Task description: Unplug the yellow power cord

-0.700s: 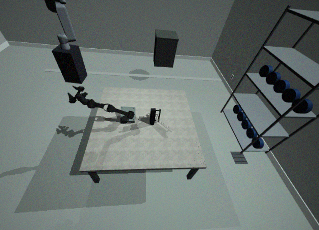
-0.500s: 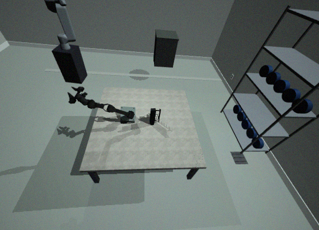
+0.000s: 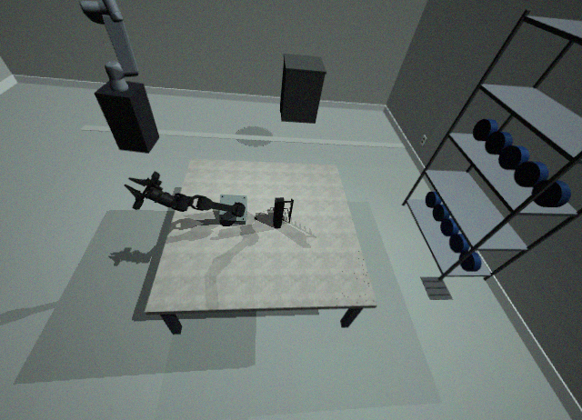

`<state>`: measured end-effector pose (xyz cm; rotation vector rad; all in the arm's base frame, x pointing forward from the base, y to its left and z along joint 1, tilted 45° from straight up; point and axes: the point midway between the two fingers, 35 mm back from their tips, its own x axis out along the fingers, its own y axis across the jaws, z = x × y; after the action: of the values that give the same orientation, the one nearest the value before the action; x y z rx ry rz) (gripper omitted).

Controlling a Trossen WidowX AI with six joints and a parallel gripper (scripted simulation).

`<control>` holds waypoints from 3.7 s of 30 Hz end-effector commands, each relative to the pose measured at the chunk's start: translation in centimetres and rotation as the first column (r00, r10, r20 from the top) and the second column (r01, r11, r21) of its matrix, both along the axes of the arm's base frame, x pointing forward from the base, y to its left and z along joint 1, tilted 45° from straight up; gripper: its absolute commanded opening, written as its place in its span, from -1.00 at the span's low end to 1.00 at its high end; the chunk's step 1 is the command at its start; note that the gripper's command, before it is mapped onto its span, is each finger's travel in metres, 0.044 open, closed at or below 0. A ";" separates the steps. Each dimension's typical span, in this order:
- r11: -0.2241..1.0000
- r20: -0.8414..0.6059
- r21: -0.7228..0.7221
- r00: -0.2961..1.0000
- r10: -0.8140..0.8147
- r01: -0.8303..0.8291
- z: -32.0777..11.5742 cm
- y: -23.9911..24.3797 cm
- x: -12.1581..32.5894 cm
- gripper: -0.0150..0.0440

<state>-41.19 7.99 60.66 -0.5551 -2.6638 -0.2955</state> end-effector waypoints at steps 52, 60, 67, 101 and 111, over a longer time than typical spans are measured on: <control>0.979 -0.898 0.166 -0.392 0.200 0.119 2.8 0.1 73.2 0.05; 0.985 -0.734 -0.008 -0.670 0.112 0.173 -7.3 4.1 81.5 0.05; 0.965 -0.519 -0.208 -0.854 0.027 0.157 -17.7 7.4 85.9 0.05; -0.114 0.842 -0.487 -0.500 0.204 -0.866 -64.4 5.2 68.3 0.05; -0.200 0.860 -0.391 -0.434 0.270 -0.899 -65.0 4.0 66.6 0.05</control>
<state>25.66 12.32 -4.25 2.6220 -2.2369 -1.1691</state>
